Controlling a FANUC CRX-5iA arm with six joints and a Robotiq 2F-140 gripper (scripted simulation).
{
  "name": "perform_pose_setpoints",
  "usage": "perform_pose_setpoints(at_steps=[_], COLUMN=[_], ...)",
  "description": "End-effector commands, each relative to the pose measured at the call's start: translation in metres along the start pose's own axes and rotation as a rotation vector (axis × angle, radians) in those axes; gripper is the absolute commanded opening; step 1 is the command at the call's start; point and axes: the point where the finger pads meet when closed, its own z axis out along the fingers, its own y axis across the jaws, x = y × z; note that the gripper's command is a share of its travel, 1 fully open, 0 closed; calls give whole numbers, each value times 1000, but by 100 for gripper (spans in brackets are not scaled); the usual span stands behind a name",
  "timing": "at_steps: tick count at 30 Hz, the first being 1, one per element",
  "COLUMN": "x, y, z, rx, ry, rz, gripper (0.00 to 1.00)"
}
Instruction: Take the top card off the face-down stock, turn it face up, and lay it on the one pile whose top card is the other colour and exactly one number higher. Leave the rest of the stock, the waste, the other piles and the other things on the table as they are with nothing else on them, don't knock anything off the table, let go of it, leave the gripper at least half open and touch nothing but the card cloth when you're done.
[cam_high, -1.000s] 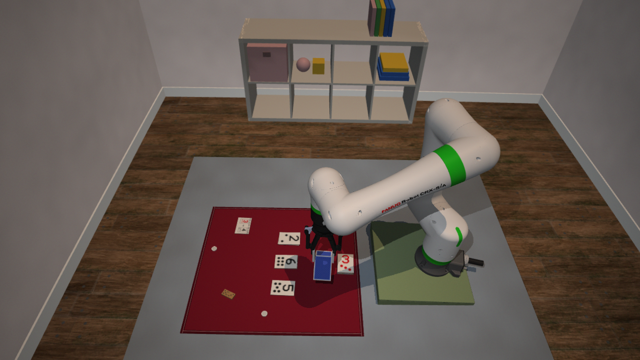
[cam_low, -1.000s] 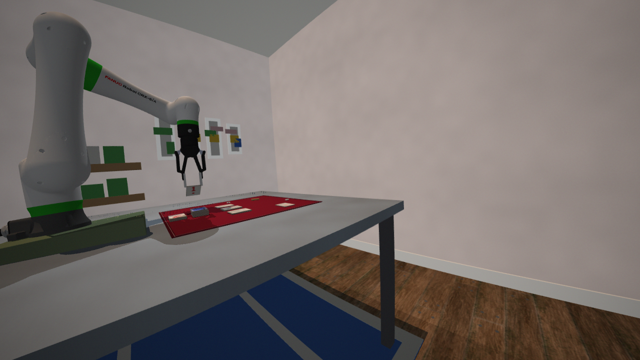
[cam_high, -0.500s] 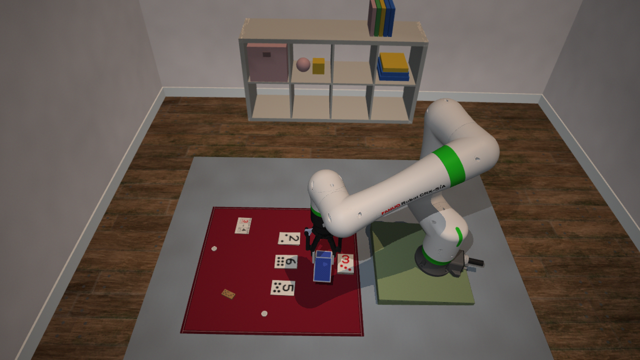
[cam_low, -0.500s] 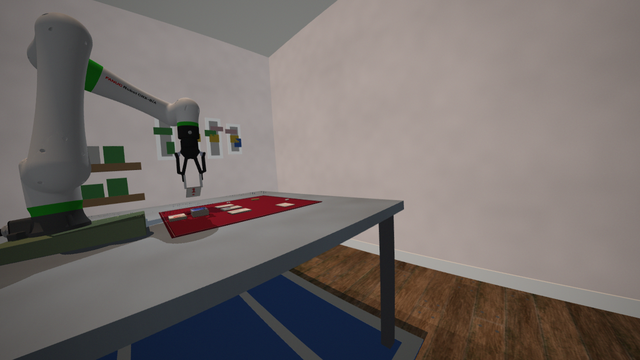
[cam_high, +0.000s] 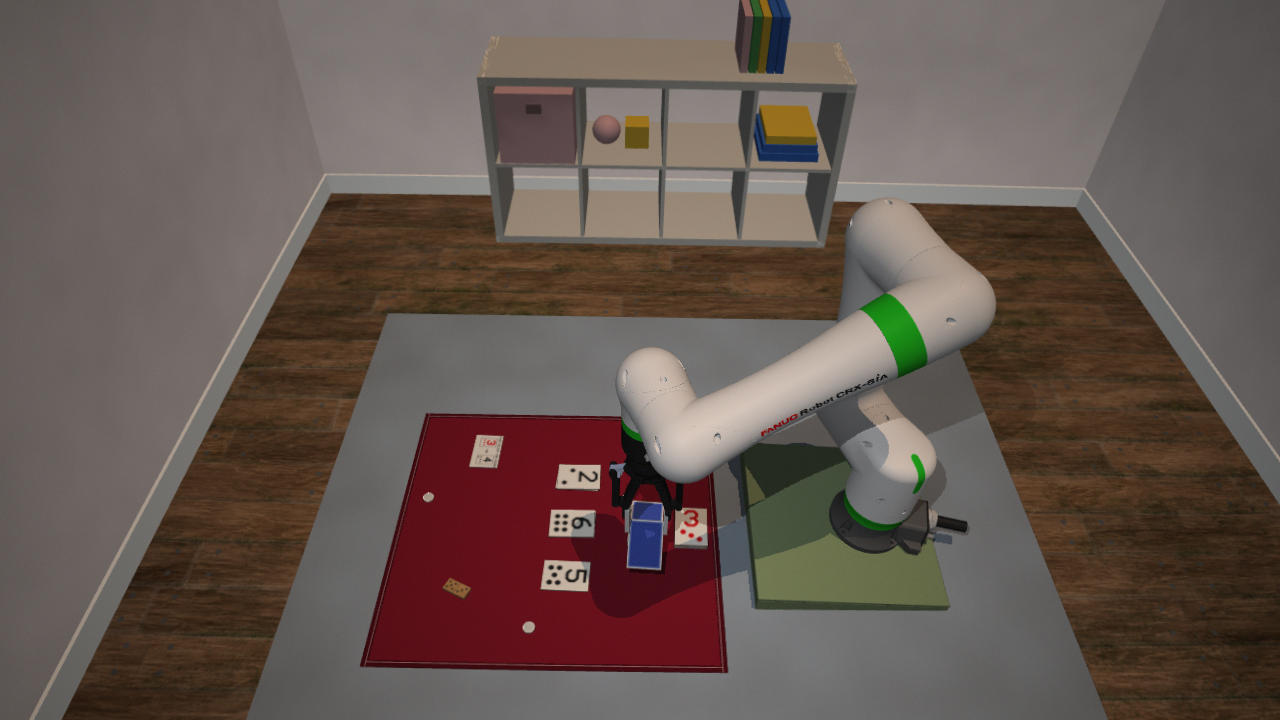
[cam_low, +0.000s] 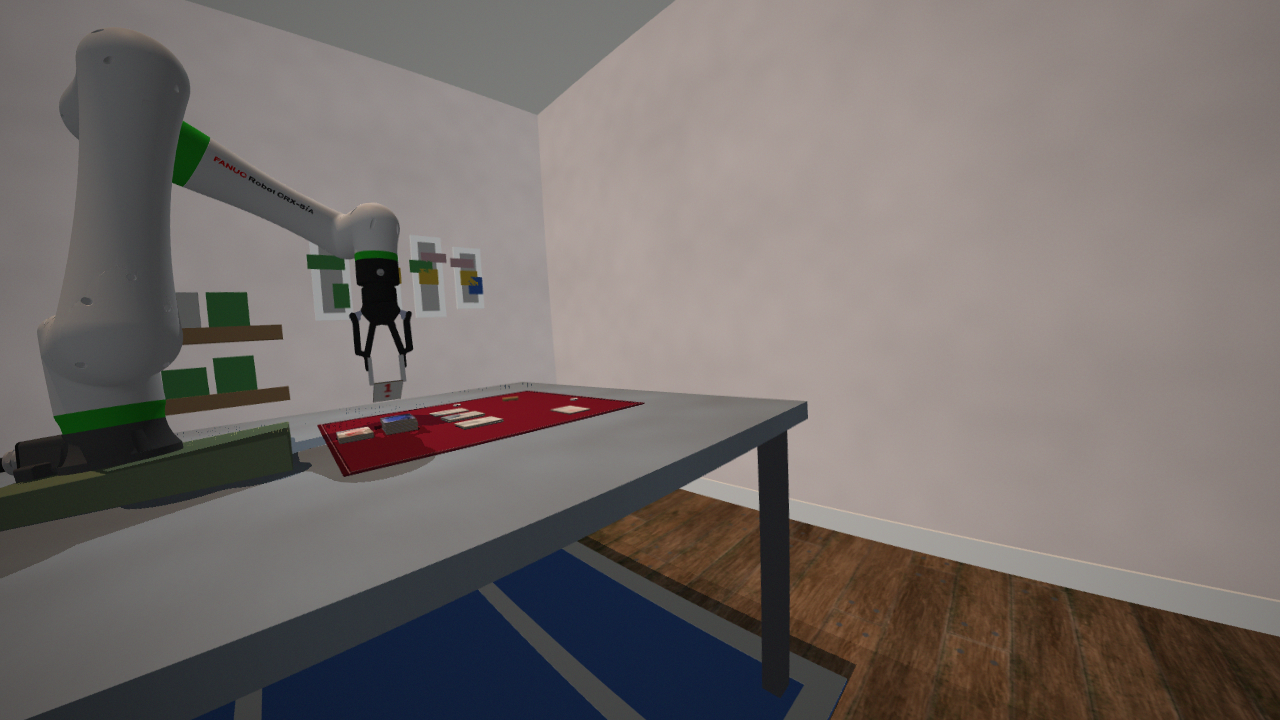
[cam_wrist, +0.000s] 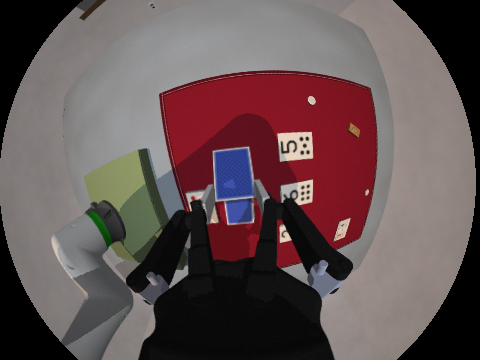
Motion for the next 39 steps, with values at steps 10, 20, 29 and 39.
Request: perform_pose_setpoints(at_steps=[10,20,29,39], x=[0,2,5,12], y=[0,0,0,0], z=[0,0,0,2], rx=[-1,1,0,0], ry=[-5,-66,-167,-367], rz=[0,0,0,0], gripper=[41,41,41,41])
